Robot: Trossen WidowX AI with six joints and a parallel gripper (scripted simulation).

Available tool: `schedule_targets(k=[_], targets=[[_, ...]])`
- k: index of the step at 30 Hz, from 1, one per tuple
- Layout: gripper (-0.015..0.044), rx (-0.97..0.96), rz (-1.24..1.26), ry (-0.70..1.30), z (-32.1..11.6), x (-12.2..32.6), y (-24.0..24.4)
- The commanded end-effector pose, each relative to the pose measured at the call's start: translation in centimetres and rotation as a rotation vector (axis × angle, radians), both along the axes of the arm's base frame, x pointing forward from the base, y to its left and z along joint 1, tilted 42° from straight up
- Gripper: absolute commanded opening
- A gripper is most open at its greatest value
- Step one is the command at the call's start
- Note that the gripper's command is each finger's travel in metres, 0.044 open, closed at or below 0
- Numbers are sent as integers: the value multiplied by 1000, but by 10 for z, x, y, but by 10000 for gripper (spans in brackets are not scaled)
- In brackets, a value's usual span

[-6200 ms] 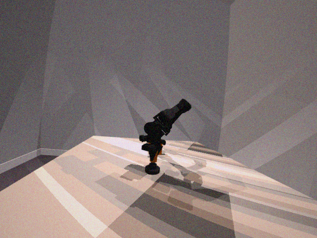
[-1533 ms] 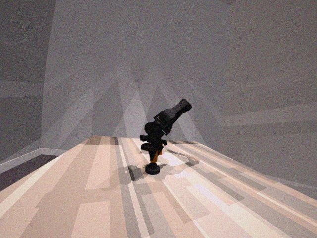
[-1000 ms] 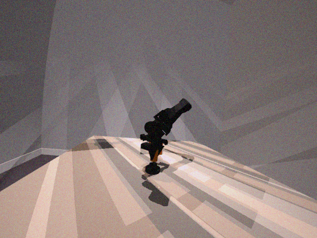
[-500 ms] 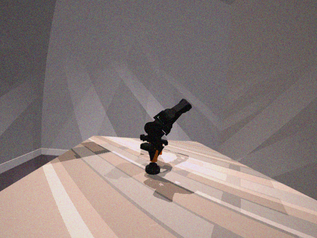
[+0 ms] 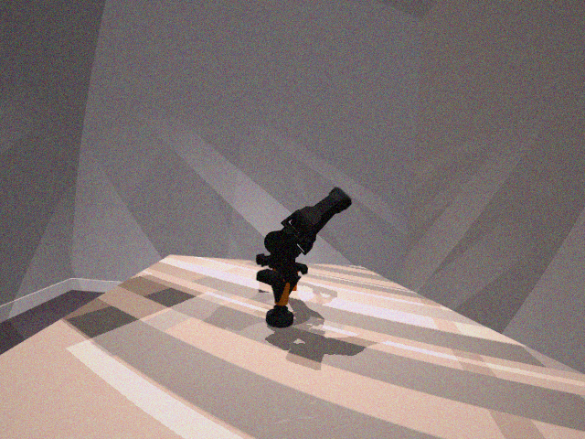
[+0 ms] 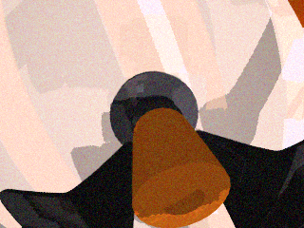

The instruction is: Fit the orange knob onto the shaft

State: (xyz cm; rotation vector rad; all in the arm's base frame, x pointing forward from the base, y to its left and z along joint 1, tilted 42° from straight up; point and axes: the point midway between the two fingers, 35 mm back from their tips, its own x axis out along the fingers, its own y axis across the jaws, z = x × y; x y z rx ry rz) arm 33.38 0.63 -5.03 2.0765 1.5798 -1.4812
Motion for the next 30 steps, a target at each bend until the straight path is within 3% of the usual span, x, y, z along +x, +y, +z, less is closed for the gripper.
schedule_targets(k=[1, 25, 30], targets=[[0, 2, -1, -3, -1, 0, 0], [0, -1, 5, -4, -10, 0, 9], [131, -1, 5, -4, -10, 0, 9]])
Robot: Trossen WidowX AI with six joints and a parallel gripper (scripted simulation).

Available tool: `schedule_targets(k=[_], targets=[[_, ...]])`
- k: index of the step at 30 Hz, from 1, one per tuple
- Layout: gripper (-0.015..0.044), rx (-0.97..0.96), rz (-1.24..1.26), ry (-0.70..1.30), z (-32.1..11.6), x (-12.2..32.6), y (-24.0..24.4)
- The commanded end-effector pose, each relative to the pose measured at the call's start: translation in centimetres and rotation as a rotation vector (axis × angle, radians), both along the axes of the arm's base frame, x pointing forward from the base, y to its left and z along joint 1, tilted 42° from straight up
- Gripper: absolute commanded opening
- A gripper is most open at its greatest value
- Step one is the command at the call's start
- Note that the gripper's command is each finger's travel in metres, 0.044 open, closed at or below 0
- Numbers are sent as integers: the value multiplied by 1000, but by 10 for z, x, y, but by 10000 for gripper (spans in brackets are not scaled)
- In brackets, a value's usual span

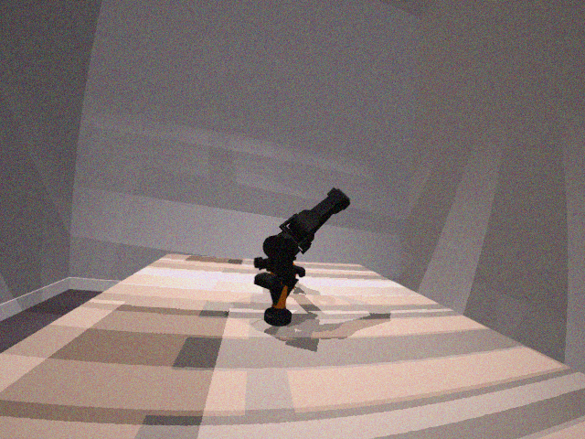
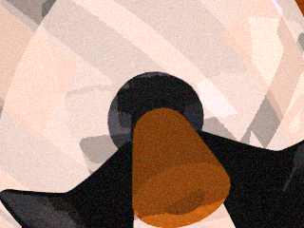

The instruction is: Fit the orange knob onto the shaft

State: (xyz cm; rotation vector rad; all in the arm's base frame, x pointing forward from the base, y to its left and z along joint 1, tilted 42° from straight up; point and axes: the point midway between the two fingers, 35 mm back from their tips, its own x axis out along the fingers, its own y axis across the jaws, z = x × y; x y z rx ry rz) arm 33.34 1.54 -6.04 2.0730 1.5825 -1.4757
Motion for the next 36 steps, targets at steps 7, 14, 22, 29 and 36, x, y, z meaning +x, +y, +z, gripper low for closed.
schedule_targets(k=[7, 14, 22, 29, 36], targets=[[315, -1, 0, 0, 0, 0, 0], [440, -1, 0, 0, 0, 0, 0], [440, -2, 0, -1, 9, 2, -9], [440, -4, -1, 1, 72, 3, -64], [440, -4, -1, 0, 70, 5, -65]])
